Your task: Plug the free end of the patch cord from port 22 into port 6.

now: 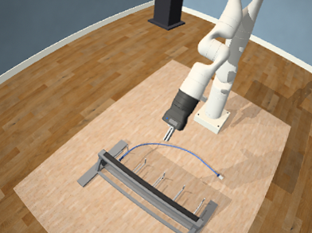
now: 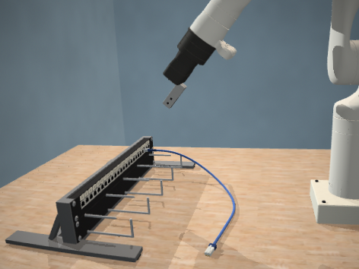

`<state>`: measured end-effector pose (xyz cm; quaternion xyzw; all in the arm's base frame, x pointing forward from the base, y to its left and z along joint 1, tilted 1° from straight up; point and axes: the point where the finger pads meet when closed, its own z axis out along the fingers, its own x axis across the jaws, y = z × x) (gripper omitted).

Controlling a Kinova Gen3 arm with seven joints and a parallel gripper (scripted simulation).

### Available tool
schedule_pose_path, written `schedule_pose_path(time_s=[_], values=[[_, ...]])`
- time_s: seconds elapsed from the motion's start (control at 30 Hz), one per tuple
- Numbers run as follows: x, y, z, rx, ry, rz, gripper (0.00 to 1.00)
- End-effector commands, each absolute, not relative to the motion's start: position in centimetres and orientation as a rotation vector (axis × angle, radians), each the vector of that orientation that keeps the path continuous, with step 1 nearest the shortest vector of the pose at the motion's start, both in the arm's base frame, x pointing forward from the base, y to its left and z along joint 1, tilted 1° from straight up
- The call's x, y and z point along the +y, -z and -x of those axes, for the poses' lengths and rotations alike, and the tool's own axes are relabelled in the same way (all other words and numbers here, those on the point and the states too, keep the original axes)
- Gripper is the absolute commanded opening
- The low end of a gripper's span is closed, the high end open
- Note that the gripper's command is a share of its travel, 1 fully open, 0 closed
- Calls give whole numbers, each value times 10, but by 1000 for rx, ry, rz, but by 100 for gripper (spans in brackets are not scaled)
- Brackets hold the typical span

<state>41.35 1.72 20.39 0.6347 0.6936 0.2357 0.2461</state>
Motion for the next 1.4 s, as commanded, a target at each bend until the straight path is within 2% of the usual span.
schedule_pose_path(time_s=[0.0, 1.37], values=[[24, -203, -413, 1922, -674, -1727, 0], [-1, -203, -415, 1922, -674, -1727, 0]])
